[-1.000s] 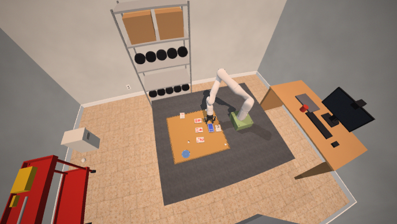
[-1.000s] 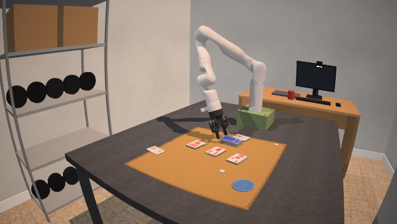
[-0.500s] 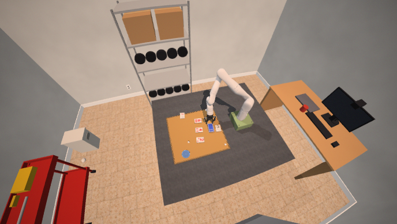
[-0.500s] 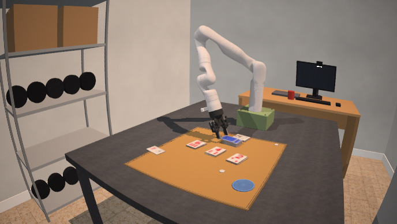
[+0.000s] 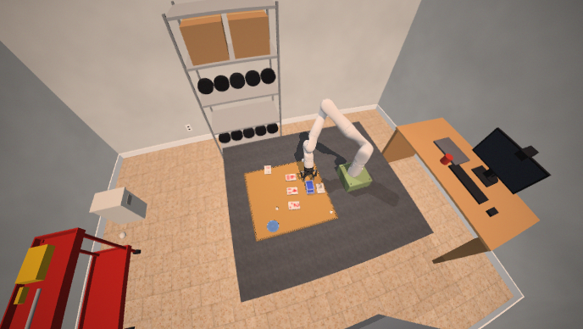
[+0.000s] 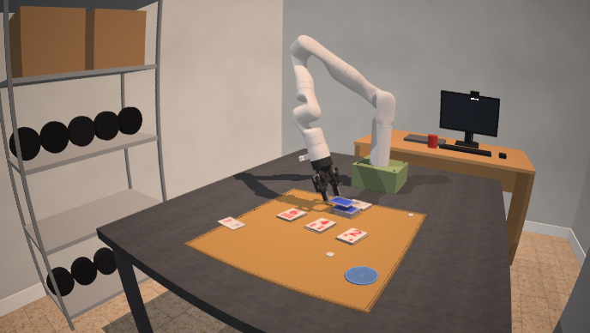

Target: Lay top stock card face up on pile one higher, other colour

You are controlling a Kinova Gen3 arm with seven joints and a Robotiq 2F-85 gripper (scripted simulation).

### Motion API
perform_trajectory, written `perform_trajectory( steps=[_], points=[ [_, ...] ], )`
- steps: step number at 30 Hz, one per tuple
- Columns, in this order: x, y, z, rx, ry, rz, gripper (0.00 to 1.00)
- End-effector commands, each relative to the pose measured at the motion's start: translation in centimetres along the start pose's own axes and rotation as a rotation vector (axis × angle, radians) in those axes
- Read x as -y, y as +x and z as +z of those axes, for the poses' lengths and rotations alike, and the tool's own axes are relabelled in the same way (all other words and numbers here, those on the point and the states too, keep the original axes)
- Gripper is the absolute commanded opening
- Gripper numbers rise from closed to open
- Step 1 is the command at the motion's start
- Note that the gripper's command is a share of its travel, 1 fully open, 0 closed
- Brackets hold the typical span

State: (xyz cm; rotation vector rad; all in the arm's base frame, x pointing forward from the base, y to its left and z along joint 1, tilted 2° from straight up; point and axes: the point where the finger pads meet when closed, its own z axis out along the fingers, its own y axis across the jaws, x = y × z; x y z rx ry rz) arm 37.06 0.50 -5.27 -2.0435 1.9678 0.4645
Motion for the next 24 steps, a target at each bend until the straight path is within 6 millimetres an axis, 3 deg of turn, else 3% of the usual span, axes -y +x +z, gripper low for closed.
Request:
perform_trajectory(
  steps=[1,24],
  points=[
    [0.2,-0.1,-0.9,-0.005,0.008,-0.001,0.71],
    [0.2,-2.3,-6.4,-0.005,0.008,-0.001,0.71]
  ],
)
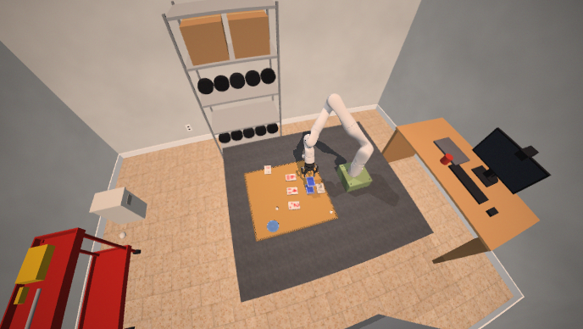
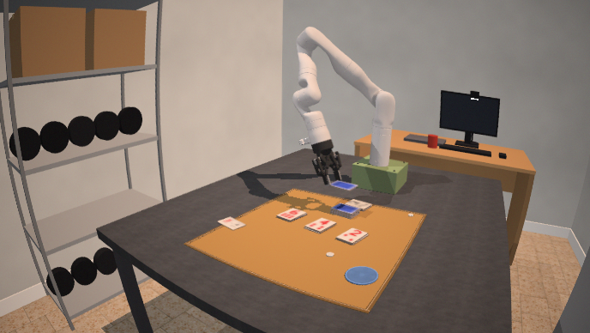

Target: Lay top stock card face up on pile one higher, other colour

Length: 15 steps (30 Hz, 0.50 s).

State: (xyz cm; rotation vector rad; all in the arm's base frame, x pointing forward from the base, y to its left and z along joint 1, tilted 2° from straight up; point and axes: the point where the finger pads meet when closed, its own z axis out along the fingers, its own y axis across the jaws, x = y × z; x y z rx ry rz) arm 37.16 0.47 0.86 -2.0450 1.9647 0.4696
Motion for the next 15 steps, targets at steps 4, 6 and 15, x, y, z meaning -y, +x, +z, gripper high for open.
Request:
perform_trajectory(
  steps=[4,6,15],
  points=[
    [0.3,-0.1,-1.3,-0.008,0.011,0.001,0.71],
    [0.3,-0.1,-1.4,-0.008,0.011,0.001,0.71],
    [0.3,-0.3,-1.9,-0.008,0.011,0.001,0.71]
  ],
)
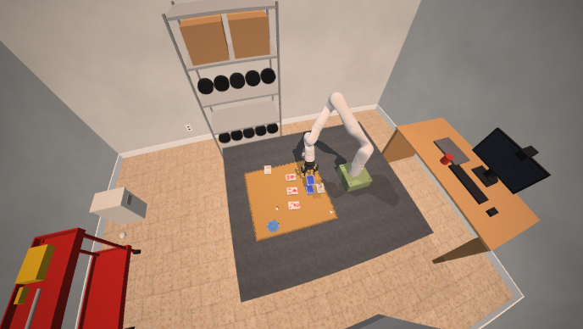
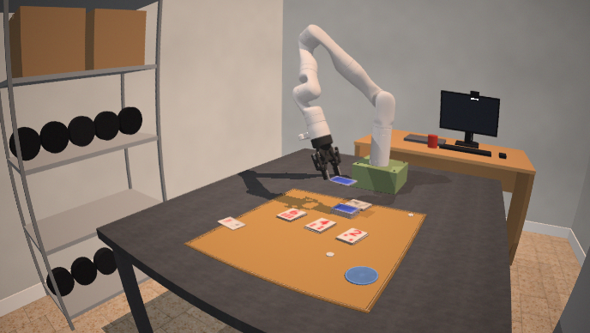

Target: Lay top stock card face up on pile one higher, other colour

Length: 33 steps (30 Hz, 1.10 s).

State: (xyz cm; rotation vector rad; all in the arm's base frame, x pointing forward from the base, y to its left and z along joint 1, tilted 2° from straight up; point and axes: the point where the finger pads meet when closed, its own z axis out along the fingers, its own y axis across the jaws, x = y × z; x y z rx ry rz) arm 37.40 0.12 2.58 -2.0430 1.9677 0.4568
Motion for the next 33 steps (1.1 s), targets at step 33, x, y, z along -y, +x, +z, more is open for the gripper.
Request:
perform_trajectory(
  steps=[33],
  points=[
    [0.2,-2.2,0.7,-0.003,0.004,0.000,0.71]
  ],
)
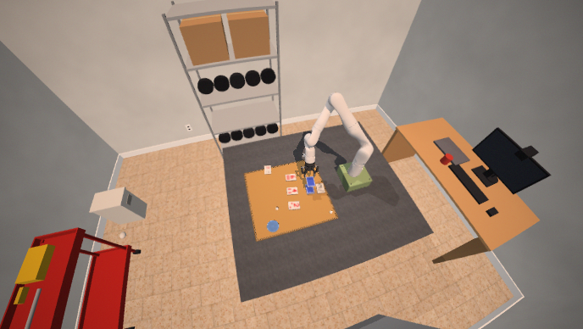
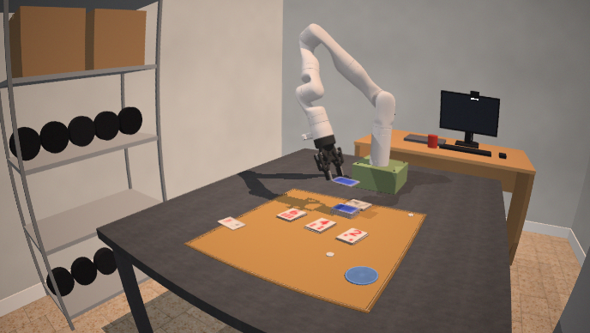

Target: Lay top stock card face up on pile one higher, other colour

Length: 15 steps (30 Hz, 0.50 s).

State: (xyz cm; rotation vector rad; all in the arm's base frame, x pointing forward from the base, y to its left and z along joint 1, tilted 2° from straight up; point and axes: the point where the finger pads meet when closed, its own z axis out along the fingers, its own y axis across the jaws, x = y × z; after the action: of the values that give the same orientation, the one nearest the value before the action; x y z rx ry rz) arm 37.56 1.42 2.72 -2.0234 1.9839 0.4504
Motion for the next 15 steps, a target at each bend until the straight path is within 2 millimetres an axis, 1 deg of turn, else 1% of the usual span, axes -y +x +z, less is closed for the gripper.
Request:
perform_trajectory(
  steps=[1,8,10,15],
  points=[
    [0.0,-1.4,0.5,-0.002,-0.005,-0.016,0.71],
    [0.0,-5.1,2.0,-0.002,-0.005,-0.016,0.71],
    [0.0,-5.1,2.0,-0.002,-0.005,-0.016,0.71],
    [0.1,-7.8,3.1,-0.002,-0.005,-0.016,0.71]
  ],
)
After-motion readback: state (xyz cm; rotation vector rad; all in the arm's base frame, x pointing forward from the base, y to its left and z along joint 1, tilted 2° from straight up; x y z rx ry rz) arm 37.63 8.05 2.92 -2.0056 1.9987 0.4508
